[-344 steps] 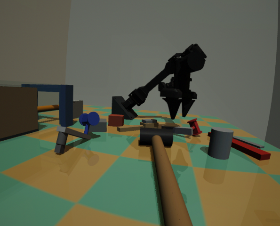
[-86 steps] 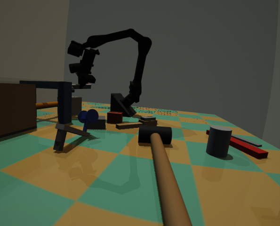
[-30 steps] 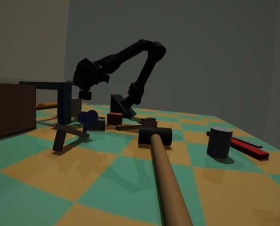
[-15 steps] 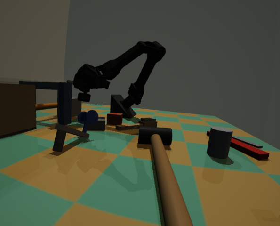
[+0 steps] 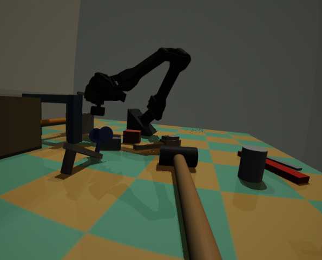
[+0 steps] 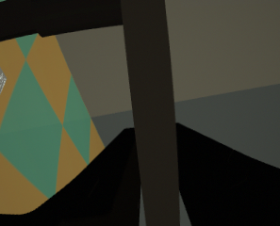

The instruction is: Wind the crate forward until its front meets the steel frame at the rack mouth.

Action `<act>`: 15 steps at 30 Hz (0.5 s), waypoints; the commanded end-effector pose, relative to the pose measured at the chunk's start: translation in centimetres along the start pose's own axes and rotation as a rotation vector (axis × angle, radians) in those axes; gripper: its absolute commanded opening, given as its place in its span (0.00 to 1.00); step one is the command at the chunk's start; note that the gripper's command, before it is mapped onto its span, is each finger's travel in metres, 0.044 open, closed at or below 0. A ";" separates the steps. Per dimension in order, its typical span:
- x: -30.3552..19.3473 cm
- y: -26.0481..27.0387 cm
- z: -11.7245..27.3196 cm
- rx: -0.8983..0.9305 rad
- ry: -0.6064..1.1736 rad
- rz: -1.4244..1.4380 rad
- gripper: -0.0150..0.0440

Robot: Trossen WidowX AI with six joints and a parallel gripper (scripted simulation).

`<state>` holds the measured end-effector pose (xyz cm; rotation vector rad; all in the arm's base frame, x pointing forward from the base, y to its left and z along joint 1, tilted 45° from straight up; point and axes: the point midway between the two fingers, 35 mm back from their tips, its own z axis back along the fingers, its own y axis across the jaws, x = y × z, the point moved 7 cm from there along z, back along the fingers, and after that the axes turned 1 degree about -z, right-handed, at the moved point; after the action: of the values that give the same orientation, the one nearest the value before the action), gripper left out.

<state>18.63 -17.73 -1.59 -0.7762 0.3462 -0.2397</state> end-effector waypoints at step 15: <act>-0.2 1.2 -0.4 -0.036 0.006 0.093 0.25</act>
<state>18.45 -17.35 -2.49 -0.7805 0.3913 -0.1474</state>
